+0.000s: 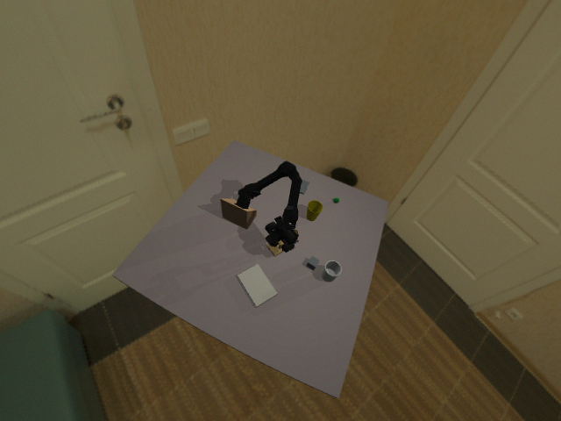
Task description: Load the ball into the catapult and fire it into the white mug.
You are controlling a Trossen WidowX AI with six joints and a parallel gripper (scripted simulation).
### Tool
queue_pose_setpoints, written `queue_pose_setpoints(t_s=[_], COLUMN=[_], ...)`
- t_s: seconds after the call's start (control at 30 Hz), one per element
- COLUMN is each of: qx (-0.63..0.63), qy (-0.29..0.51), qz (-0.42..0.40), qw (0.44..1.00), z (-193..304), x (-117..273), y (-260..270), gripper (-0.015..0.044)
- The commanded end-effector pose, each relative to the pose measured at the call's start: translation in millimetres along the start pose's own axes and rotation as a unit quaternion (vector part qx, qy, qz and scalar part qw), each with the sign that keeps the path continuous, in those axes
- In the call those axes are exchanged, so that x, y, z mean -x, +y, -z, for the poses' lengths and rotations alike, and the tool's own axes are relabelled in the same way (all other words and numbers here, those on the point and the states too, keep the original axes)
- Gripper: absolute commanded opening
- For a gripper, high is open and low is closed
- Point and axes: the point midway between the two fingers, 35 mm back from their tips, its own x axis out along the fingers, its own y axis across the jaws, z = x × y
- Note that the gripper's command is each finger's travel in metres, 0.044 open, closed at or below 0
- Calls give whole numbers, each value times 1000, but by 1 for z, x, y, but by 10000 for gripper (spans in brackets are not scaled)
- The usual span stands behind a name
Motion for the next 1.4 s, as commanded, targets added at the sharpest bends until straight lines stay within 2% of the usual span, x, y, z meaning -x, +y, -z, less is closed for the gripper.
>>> queue_pose_setpoints(t_s=[0.0, 0.43, 0.8, 1.0, 1.07, 1.13, 1.2, 1.37], qx=[-6, -6, 0, 0, -1, -1, -2, 24], qy=[3, 4, 1, 1, 1, 0, 0, 0], qz=[4, 5, 2, 2, 2, 3, 3, 3], qw=[1000, 1000, 1000, 1000, 1000, 1000, 1000, 1000], z=[-1, -1, 0, 0, 0, -1, -1, -1], x=[-9, -24, -21, -21, -10, 18, 30, 29], y=[-3, -4, -2, -2, -1, -1, -2, -2], gripper=[440, 440, 151, 111, 59, 6, 0, 0])
